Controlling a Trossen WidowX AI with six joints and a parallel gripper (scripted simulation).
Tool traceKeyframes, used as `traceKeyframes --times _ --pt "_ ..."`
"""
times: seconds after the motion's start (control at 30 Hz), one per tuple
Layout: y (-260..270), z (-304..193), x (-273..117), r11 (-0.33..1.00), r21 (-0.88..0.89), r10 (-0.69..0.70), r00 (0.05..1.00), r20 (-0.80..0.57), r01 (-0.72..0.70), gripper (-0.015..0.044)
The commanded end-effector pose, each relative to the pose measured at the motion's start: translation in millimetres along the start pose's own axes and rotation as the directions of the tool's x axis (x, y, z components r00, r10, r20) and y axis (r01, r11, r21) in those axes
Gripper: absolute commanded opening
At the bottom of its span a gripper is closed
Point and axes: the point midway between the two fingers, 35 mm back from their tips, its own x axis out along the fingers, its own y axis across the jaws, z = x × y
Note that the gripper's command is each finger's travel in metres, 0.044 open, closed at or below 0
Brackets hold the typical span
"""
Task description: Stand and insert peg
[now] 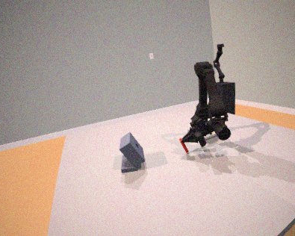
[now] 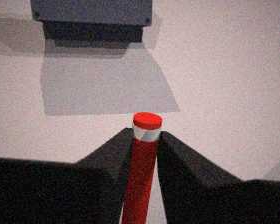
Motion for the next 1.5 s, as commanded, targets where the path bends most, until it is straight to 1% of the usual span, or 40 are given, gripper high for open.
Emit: traceKeyframes --times 0.0,0.47,0.63,1.47 --pt "1.3 -2.1 -2.7 1.000 -0.003 0.001 0.999 0.044 -0.001 0.0049" --pt "0.8 -7.5 -10.6 1.000 -0.003 0.001 0.986 0.164 -0.001 0.0049" --pt "1.0 -6.4 -11.2 1.000 -0.003 0.001 0.992 0.130 -0.001 0.0049" --pt "2.0 -11.4 -8.8 1.000 0.007 0.005 0.991 0.136 -0.006 0.0049"
